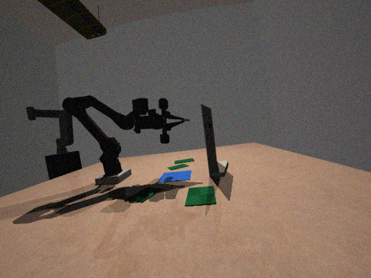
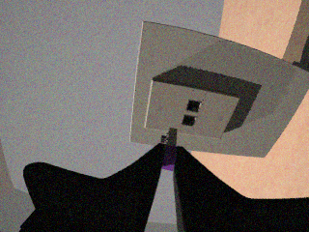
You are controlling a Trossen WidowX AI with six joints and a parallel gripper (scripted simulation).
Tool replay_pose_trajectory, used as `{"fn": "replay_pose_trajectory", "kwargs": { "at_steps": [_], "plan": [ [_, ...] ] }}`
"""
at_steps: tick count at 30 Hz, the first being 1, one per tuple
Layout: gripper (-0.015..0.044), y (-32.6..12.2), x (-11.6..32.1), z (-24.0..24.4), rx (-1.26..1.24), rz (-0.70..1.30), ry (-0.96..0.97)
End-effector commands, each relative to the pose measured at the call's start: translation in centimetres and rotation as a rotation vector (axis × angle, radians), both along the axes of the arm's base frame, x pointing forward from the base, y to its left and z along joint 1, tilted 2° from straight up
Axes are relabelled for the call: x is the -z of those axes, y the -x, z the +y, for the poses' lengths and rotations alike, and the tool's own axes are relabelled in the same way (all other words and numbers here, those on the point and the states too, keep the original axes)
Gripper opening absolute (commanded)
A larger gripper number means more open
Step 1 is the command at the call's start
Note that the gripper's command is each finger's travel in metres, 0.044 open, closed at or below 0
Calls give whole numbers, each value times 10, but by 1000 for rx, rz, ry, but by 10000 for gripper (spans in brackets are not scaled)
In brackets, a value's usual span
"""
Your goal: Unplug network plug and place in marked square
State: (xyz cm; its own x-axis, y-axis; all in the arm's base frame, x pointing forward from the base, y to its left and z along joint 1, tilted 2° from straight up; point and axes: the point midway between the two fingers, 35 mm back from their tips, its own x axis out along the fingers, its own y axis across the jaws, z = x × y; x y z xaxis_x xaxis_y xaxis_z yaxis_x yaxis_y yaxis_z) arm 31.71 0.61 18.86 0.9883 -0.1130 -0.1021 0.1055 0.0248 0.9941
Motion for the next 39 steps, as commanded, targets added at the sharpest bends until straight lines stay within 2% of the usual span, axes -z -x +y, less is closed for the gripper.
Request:
{"fn": "replay_pose_trajectory", "kwargs": {
  "at_steps": [1, 18, 39],
  "plan": [
    [0, -5, 8, -6, 7, 73, 0],
    [0, 2, 62, -35, 54, 441, -24],
    [0, 44, 107, -60, 111, 856, -150]
  ]
}}
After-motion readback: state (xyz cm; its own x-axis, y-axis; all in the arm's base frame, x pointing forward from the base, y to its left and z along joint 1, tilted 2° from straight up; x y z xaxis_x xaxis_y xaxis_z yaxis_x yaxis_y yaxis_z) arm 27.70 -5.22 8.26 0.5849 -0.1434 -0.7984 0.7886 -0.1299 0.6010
